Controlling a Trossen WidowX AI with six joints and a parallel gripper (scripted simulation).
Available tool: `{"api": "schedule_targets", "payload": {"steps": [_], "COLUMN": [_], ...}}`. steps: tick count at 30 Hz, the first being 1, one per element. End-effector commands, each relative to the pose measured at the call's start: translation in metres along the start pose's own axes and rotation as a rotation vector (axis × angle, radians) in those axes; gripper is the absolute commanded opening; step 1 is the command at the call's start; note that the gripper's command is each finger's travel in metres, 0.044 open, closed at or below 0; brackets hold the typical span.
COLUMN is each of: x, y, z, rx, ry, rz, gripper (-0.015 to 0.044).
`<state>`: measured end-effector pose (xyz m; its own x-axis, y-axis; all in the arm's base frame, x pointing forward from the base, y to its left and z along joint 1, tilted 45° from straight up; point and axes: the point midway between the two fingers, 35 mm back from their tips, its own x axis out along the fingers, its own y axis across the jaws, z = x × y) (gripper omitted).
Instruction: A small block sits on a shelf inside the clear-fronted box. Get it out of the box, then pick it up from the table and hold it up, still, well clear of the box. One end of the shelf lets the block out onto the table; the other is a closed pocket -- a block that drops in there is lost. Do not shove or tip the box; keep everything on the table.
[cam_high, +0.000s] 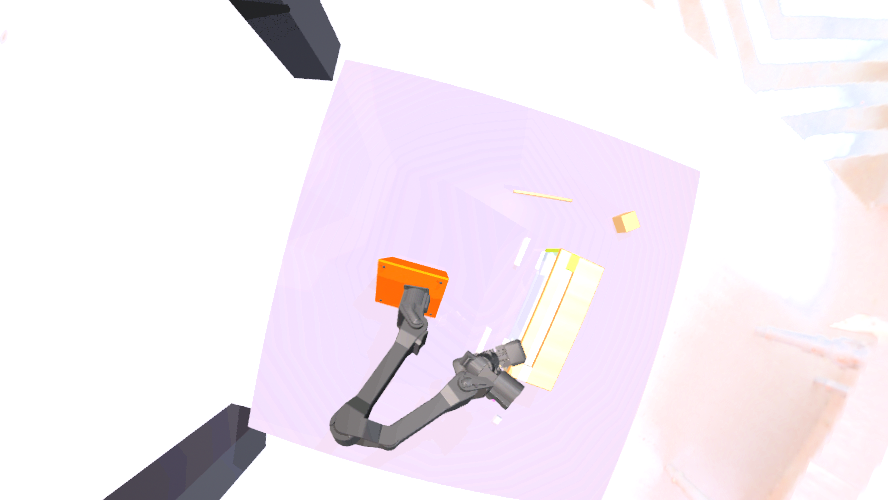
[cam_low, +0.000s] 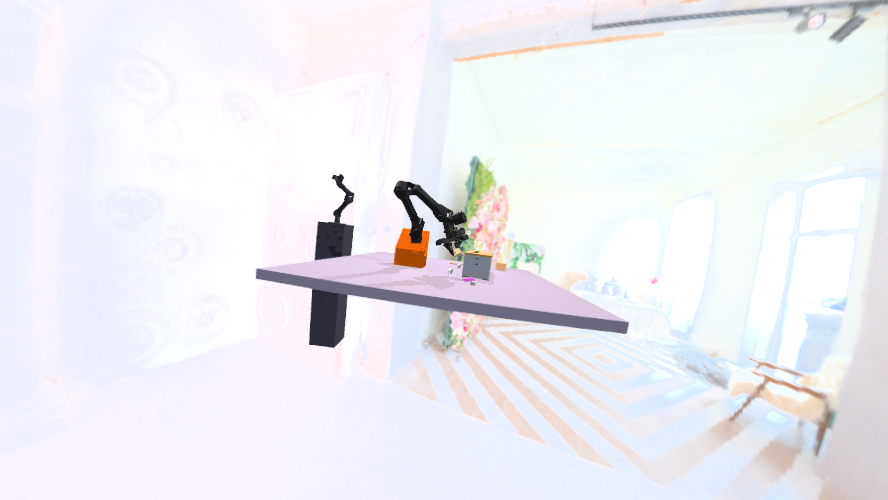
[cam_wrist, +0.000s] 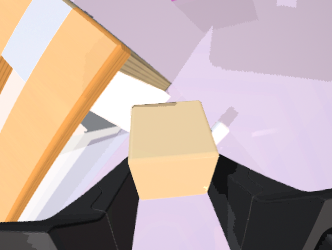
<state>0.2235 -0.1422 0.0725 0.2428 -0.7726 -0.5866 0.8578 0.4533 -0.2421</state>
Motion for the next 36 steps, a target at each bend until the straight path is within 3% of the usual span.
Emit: {"api": "schedule_targets", "payload": {"steps": [1, 36], "x": [-0.004, -0.029], "y": [0.001, 0.0], "z": [0.003, 0.006], "rx": [-0.164, -1.528], "ry": [-0.013, -0.025], "rz": [-0.002, -0.063], "gripper": [0.0, 0.0]}}
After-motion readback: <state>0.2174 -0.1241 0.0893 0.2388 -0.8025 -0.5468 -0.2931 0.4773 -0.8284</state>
